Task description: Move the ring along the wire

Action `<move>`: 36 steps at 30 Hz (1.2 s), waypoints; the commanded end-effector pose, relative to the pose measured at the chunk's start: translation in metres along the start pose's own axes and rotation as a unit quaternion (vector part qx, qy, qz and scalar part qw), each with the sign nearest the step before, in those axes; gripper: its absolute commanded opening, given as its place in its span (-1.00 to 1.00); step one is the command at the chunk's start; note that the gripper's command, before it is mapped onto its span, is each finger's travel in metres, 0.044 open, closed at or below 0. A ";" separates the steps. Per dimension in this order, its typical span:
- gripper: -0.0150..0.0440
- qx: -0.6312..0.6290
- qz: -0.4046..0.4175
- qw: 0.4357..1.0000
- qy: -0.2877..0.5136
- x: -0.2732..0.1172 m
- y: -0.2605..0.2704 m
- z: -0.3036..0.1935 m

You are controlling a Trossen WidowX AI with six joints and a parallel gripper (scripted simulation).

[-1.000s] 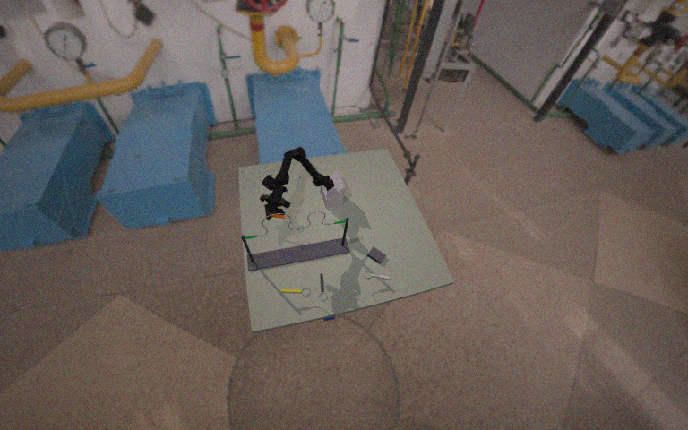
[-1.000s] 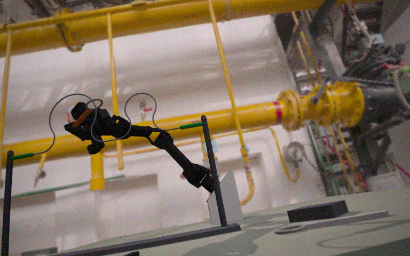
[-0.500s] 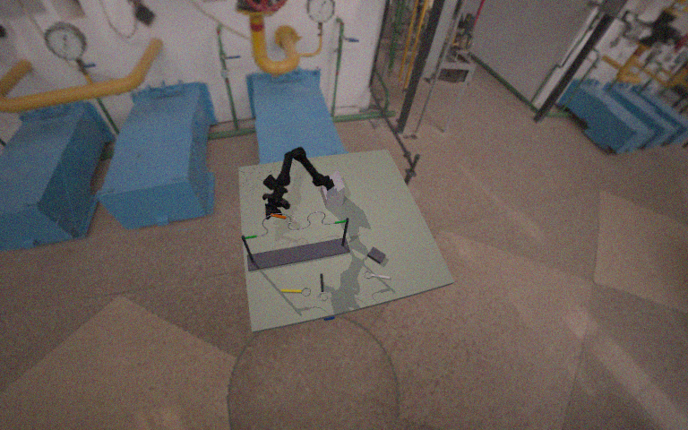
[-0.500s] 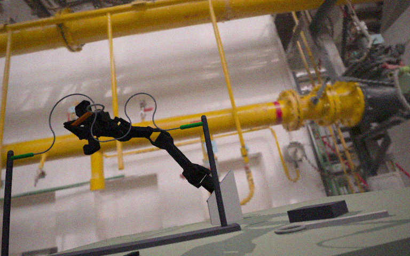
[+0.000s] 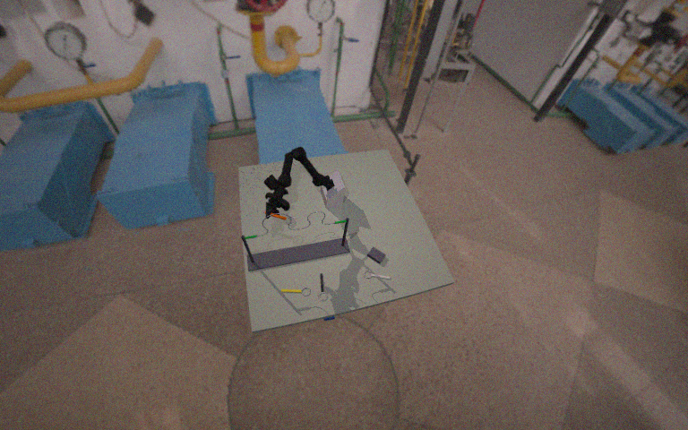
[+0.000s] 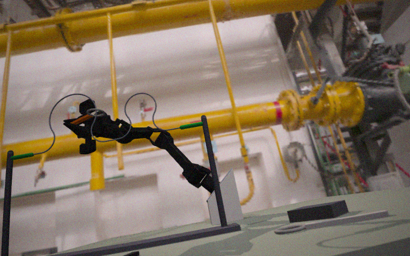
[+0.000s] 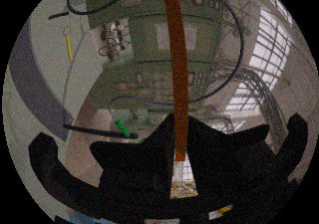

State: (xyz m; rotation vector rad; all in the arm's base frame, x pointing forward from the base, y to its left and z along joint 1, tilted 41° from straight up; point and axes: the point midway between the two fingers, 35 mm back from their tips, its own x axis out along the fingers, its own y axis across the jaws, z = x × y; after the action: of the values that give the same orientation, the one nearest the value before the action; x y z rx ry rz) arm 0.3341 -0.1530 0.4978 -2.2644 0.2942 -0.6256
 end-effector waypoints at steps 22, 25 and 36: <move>-1.00 -0.129 -0.061 0.990 0.007 -0.001 -0.006 0.001; -1.00 -0.136 -0.064 0.989 0.008 0.000 -0.004 0.001; -1.00 -0.124 -0.053 0.991 0.008 0.003 0.007 -0.004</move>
State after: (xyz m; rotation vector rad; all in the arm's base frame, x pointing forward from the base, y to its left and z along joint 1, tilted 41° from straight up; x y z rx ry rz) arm 0.3337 -0.1574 0.4979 -2.5466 0.2717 -0.7024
